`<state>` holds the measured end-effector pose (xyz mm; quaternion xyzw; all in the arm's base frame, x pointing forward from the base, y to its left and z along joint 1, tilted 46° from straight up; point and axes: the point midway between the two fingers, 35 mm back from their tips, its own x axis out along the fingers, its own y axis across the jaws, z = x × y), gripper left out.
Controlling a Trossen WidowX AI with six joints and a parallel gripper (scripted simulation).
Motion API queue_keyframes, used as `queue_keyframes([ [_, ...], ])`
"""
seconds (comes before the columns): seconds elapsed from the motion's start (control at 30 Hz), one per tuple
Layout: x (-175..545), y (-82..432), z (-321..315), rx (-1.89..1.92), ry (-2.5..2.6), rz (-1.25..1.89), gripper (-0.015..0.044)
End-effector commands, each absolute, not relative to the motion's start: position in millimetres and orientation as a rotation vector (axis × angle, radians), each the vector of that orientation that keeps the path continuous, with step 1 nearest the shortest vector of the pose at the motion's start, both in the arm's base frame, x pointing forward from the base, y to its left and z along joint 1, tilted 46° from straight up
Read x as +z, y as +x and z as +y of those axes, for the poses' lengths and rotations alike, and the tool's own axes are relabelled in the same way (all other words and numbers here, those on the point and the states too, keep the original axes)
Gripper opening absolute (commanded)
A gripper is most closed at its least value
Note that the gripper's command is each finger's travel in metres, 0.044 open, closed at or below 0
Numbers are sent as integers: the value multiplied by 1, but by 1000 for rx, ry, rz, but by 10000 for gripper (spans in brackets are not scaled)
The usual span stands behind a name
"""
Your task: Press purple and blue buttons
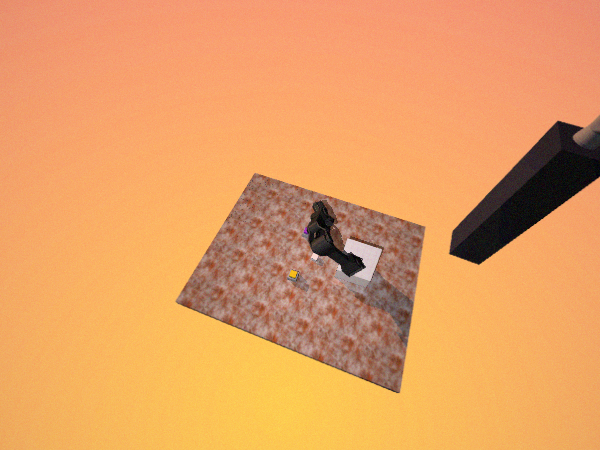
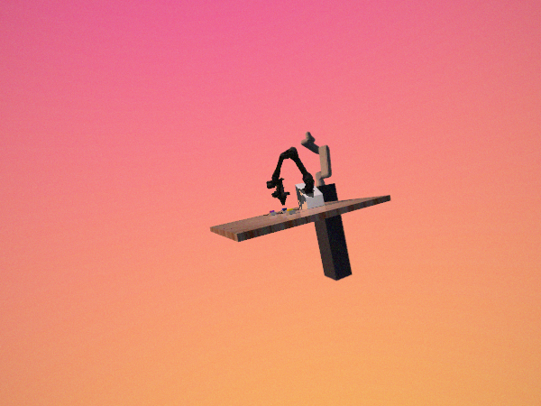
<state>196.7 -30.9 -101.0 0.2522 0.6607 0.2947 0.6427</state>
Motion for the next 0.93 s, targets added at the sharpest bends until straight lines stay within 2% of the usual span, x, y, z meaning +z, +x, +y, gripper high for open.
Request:
queue_keyframes([
  [0.0,-80,217,-27,654,547,1500,151],
  [0.17,-15,256,10,632,517,1493,283],
  [0.33,52,268,59,645,512,1476,400],
  [0.6,151,240,131,679,569,1488,400],
  [0.9,162,233,139,686,578,1491,400],
])
